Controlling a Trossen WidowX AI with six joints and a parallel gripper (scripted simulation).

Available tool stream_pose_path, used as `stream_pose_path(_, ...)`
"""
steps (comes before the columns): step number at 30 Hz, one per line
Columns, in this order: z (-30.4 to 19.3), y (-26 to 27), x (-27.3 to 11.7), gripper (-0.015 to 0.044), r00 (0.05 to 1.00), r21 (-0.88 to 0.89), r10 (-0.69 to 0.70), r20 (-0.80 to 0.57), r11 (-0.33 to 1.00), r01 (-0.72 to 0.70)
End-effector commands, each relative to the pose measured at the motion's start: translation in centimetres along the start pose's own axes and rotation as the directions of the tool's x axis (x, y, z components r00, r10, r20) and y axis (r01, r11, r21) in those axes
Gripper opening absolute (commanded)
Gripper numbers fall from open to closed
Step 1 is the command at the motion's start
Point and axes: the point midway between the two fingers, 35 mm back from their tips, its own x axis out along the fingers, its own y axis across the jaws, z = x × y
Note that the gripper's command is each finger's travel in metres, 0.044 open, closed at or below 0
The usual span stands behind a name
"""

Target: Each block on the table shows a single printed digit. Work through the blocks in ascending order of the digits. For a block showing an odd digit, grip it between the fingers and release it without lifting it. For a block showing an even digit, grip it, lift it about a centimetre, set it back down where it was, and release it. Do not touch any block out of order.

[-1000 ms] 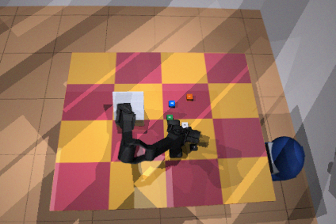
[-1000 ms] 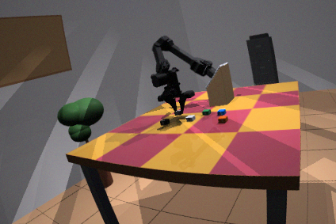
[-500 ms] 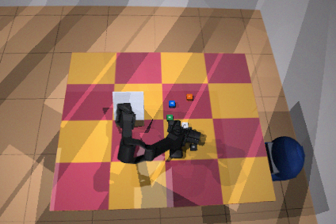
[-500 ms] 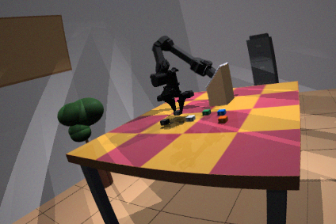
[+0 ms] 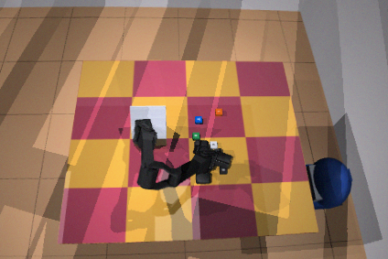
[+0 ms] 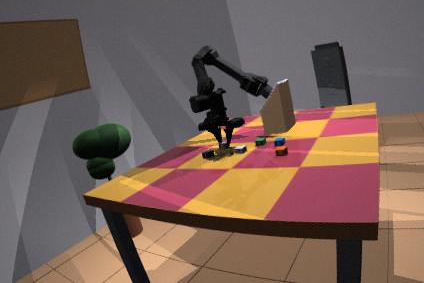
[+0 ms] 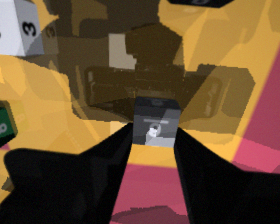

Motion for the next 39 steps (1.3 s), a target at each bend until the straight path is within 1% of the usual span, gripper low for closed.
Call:
stream_pose_path(1,-0.1,0.2,0.2,0.0120,1.000,-0.008,0.005,-0.004,1.000,-0.005)
stream_pose_path(3,-0.1,0.2,0.2,0.0120,1.000,-0.008,0.005,-0.004,1.000,-0.005)
stream_pose_path(13,-0.1,0.2,0.2,0.0383,1.000,-0.008,0.005,-0.004,1.000,-0.005)
stream_pose_path(14,-0.1,0.2,0.2,0.0400,1.000,-0.008,0.005,-0.004,1.000,-0.005)
stream_pose_path(17,-0.1,0.2,0.0,0.0400,1.000,-0.008,0.005,-0.004,1.000,-0.005)
stream_pose_path(21,-0.1,0.2,-3.3,0.0400,1.000,-0.008,0.006,-0.004,1.000,-0.006)
stream_pose_path(26,-0.1,0.2,-3.5,0.0400,1.000,-0.008,0.006,-0.004,1.000,-0.006)
stream_pose_path(28,0.1,0.3,-4.5,0.0347,1.000,-0.008,0.010,-0.004,1.000,-0.010)
stream_pose_path(32,0.1,0.3,-10.4,0.0242,1.000,-0.008,0.012,-0.004,1.000,-0.012)
stream_pose_path(33,0.0,0.2,-11.3,0.0216,1.000,-0.008,0.010,-0.004,1.000,-0.010)
stream_pose_path(36,0.0,0.2,-11.5,0.0138,1.000,-0.009,0.010,-0.004,1.000,-0.010)
stream_pose_path(37,0.0,0.2,-11.5,0.0120,1.000,-0.009,0.010,-0.004,1.000,-0.010)
stream_pose_path(39,0.0,0.2,-11.5,0.0120,1.000,-0.009,0.010,-0.004,1.000,-0.010)
